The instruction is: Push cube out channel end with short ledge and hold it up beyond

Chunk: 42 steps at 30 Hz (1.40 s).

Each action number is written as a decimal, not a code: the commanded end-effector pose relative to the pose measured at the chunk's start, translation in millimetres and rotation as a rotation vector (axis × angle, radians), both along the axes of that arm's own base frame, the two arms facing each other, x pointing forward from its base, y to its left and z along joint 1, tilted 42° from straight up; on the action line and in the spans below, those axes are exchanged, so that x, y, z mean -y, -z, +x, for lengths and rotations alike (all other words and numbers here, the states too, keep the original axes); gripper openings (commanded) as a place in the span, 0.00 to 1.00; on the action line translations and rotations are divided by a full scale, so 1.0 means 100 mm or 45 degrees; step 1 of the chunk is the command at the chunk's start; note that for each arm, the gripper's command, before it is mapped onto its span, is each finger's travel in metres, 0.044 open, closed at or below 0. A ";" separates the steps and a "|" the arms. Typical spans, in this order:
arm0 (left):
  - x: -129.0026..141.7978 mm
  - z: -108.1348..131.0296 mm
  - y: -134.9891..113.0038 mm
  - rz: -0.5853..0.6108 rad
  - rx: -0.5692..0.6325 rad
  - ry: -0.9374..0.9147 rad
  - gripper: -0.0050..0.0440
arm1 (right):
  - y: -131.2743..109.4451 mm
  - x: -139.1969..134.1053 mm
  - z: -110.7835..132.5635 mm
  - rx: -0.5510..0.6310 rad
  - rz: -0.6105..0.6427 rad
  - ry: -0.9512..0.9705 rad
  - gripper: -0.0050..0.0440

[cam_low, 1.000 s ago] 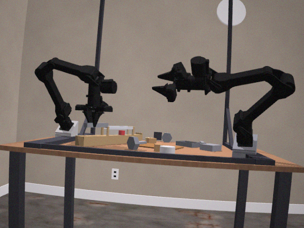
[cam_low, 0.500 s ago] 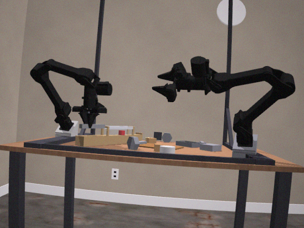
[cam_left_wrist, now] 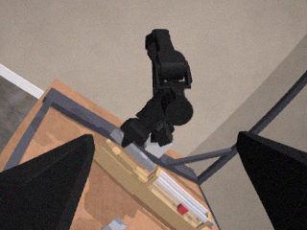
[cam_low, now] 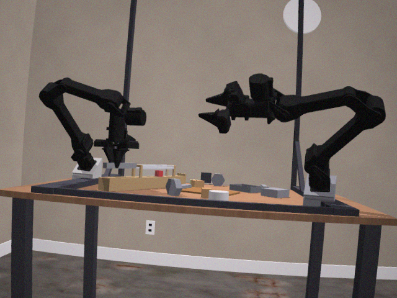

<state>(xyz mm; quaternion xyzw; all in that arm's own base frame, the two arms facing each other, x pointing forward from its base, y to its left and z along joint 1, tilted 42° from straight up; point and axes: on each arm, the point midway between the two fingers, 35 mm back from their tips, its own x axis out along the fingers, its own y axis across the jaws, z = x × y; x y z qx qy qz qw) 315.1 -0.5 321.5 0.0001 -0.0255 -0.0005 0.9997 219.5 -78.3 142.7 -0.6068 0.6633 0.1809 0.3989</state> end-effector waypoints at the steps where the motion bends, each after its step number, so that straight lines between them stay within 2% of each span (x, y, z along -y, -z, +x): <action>1: 0.01 -0.01 -0.05 -0.005 0.014 0.004 0.92 | -0.01 0.02 0.02 0.016 0.000 -0.003 0.10; 35: 0.01 -0.01 -0.05 -0.005 0.014 0.004 0.92 | 0.21 0.20 0.02 0.009 0.001 -0.001 0.10; 42: 0.01 -0.01 -0.05 -0.005 0.014 0.004 0.92 | 0.23 0.17 0.04 0.009 0.001 0.000 0.10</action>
